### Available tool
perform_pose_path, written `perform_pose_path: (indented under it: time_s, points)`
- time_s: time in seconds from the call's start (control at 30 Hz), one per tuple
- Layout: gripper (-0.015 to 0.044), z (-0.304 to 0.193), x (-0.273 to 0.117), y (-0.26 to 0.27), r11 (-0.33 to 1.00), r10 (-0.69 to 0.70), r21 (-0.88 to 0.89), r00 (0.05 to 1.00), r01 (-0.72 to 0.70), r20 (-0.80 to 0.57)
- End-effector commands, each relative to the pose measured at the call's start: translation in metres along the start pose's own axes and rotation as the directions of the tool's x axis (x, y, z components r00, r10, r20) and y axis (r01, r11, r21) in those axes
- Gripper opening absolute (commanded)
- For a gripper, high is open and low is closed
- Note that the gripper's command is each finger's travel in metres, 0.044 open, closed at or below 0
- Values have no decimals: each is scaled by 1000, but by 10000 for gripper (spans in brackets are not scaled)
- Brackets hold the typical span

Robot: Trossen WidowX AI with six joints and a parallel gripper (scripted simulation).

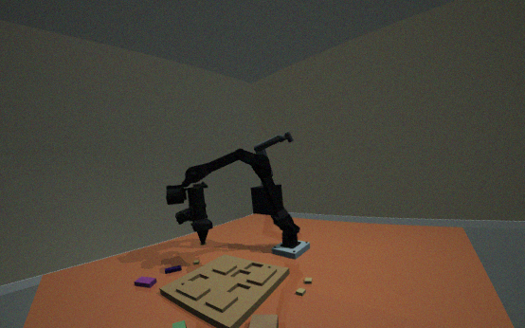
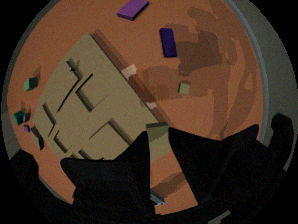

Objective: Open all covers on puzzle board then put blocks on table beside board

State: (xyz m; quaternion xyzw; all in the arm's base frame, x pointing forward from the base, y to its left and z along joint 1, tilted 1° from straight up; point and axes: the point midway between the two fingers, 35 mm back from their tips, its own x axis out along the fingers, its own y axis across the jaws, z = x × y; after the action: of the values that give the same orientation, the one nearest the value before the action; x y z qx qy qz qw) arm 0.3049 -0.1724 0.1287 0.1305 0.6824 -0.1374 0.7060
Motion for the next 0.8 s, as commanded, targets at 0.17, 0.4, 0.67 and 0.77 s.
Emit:
perform_pose_path:
  time_s: [0.17,0.4,0.67,0.77]
  points:
    - [80,-3,-2,-37,1000,3,-3,1000,-3,6]
    - [80,-10,-2,-63,1000,0,-3,1000,0,6]
    - [80,-19,-2,-94,1000,-2,-3,1000,2,6]
    - [80,-23,-2,-102,1000,-3,-3,1000,3,6]
